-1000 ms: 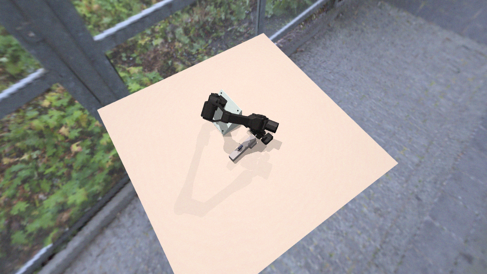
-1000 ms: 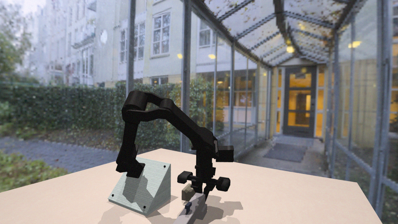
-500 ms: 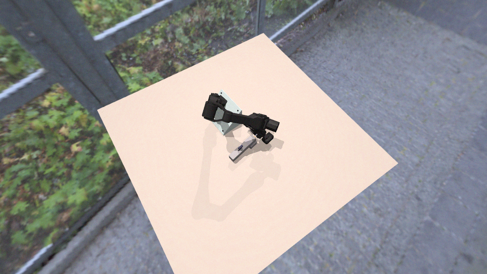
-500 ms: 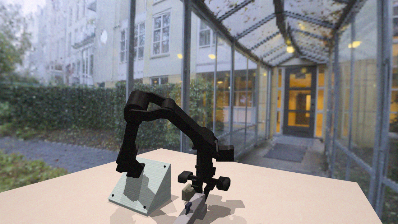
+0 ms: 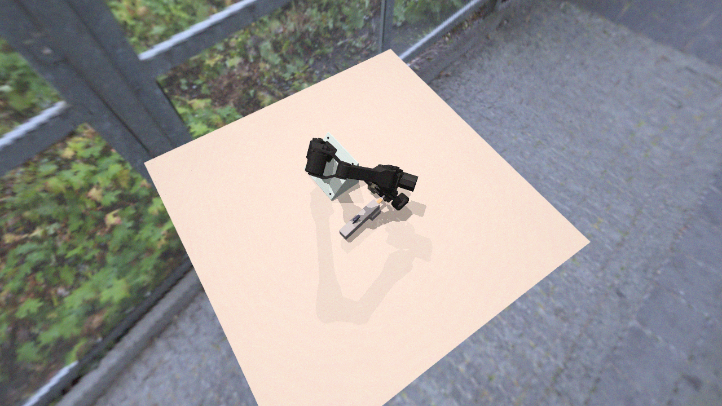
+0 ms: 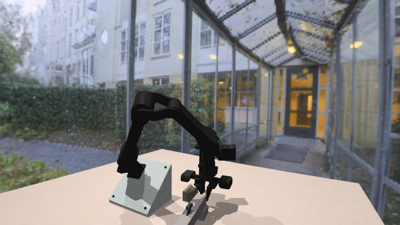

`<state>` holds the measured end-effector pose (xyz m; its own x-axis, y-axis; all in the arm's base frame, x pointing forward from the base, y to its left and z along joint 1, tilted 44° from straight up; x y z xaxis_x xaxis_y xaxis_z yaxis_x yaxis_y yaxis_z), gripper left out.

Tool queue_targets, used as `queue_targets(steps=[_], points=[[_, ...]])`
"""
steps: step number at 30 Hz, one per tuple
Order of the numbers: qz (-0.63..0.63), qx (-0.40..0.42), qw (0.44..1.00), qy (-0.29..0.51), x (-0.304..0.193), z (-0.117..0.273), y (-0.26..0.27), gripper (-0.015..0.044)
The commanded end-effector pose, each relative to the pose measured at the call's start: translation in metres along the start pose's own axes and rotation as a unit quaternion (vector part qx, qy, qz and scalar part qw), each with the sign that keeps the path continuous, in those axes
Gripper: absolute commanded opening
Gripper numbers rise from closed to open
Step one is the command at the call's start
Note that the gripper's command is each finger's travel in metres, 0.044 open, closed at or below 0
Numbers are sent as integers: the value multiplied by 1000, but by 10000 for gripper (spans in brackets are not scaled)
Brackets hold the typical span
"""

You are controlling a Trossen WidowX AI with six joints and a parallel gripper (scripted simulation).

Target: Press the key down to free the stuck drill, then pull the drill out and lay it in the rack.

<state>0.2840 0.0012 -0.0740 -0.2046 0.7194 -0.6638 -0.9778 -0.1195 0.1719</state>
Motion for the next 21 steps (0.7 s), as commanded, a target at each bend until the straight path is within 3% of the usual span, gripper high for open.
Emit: queue_targets(steps=[1, 13, 21], points=[[-1, -3, 1000, -2, 8, 3, -3, 0], [-1, -3, 1000, -2, 23, 4, -6, 0], [0, 0, 1000, -1, 16, 2, -4, 210]])
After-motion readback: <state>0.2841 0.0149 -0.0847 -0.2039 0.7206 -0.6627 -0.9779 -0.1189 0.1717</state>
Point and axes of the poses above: the point midway between the two fingers, 35 mm back from their tips, its own z axis back along the fingers, its own y axis across the jaws, x = y × z, the point moved 1 cm from there along z, back along the fingers, and after that the axes turned 10 degrees about z, right-handed, at the moved point
